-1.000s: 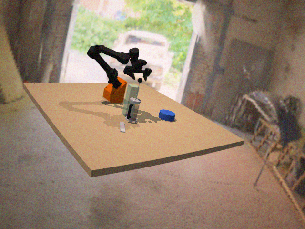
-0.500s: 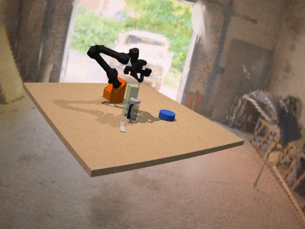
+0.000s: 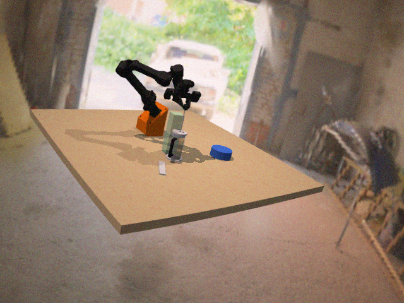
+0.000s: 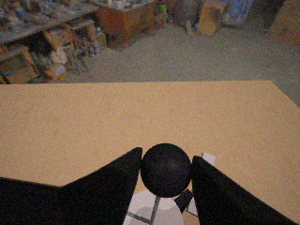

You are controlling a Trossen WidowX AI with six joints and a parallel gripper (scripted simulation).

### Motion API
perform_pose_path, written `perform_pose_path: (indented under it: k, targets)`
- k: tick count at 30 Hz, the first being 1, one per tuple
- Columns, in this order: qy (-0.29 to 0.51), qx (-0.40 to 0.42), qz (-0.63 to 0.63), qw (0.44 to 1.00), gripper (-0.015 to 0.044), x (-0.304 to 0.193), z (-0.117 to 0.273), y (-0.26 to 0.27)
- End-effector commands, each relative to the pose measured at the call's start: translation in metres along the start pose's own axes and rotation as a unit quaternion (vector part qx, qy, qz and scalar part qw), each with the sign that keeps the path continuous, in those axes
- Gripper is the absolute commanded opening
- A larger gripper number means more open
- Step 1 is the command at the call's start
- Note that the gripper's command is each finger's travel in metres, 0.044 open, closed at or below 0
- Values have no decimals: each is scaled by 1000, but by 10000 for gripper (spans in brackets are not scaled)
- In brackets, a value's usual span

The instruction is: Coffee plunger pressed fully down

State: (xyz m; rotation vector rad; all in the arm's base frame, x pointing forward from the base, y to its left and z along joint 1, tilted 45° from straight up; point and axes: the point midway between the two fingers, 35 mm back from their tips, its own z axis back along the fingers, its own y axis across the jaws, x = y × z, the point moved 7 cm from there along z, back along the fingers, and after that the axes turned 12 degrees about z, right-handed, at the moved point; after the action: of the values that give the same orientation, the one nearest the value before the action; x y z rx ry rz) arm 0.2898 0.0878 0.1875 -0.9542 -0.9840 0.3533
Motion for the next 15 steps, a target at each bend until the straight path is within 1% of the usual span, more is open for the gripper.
perform_pose_path:
  k: [1,15]
  targets:
    - [8,4,5,1000,129,-10,-8,5]
    - [9,6,4,1000,129,-27,-22,11]
